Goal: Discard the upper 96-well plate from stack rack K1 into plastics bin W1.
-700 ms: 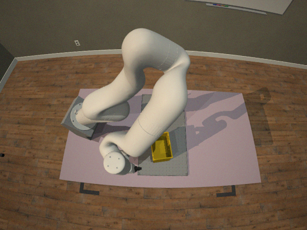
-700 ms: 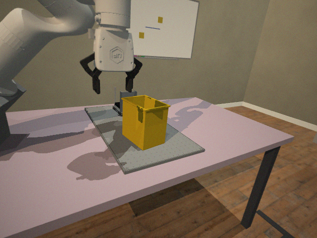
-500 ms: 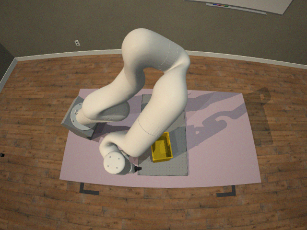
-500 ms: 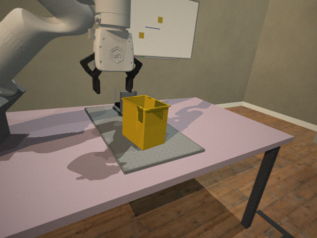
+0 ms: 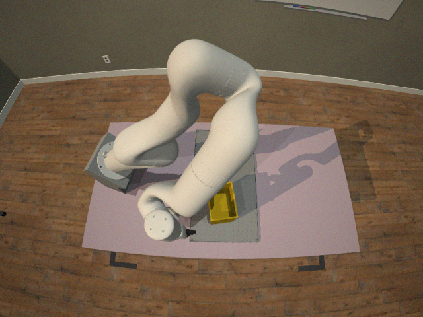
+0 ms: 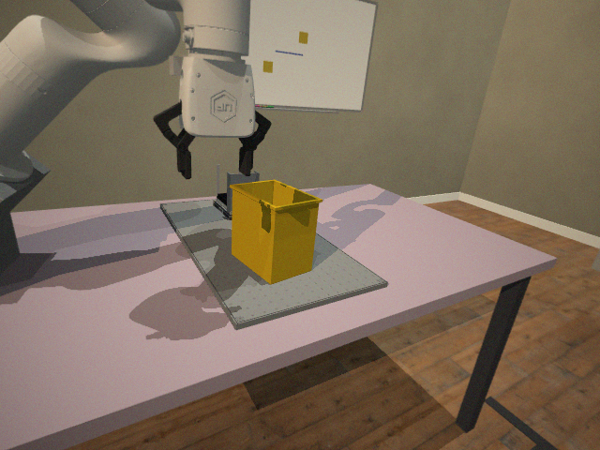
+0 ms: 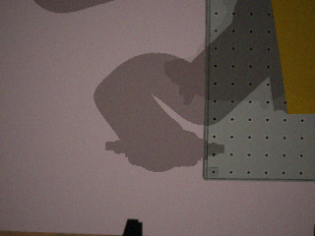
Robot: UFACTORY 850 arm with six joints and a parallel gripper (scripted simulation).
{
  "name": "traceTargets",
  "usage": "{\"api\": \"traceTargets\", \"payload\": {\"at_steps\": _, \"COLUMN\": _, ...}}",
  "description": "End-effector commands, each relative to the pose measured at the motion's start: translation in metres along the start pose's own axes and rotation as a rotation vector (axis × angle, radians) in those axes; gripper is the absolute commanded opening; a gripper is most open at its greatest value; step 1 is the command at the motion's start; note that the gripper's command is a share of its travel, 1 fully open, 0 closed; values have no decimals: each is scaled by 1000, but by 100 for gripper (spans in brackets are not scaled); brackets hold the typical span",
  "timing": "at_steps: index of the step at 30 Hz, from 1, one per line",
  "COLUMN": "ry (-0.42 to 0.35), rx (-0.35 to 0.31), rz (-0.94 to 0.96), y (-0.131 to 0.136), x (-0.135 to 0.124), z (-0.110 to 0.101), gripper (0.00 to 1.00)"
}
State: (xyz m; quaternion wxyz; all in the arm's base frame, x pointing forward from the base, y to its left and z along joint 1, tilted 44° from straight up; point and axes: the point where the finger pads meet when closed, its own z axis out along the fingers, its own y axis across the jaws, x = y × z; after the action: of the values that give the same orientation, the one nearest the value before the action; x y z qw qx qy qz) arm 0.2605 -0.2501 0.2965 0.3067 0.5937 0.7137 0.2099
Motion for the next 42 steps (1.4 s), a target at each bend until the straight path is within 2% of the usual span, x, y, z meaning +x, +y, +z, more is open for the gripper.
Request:
{"api": "traceTargets", "payload": {"at_steps": 1, "ry": 7, "rx": 15, "rz": -2, "y": 14, "x": 2, "z": 13, "gripper": 100}}
{"api": "traceTargets", "payload": {"at_steps": 33, "ry": 28, "rx": 74, "rz": -10, "y": 82, "x": 34, "z": 66, "gripper": 100}}
{"api": "traceTargets", "payload": {"at_steps": 42, "ry": 30, "rx": 86, "rz": -12, "y": 103, "x": 49, "z": 62, "gripper": 100}}
